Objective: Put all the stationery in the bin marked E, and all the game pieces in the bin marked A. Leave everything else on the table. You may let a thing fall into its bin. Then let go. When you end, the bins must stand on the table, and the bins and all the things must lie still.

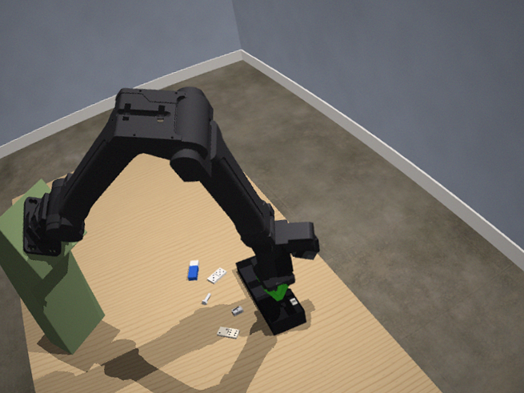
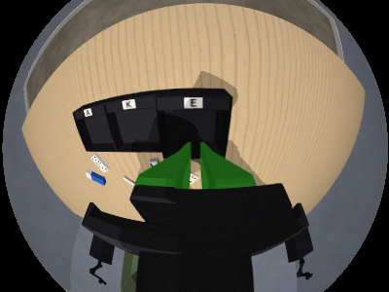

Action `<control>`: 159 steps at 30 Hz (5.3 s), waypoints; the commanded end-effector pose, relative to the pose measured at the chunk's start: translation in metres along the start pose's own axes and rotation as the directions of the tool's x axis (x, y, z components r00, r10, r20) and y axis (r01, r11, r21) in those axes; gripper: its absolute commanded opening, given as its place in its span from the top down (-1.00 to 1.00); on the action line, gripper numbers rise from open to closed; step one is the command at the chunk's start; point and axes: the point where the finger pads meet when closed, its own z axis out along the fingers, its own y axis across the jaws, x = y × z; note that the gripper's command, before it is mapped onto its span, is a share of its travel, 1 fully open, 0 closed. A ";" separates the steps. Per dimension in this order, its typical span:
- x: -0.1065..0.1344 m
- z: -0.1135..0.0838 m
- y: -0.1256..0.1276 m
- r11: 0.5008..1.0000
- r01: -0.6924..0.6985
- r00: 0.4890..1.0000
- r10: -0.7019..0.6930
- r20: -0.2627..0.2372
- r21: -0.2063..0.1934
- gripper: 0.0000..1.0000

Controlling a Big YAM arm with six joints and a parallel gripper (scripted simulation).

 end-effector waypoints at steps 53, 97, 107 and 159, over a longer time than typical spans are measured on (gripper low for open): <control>-0.011 -0.002 0.075 1.000 -0.011 1.000 0.011 0.007 0.005 0.81; -0.002 0.066 0.083 1.000 0.003 1.000 -0.003 -0.005 0.002 0.81; -0.002 0.066 0.083 1.000 0.004 1.000 -0.004 -0.005 0.002 0.81; -0.019 0.017 0.087 1.000 -0.005 1.000 0.005 0.026 -0.009 0.81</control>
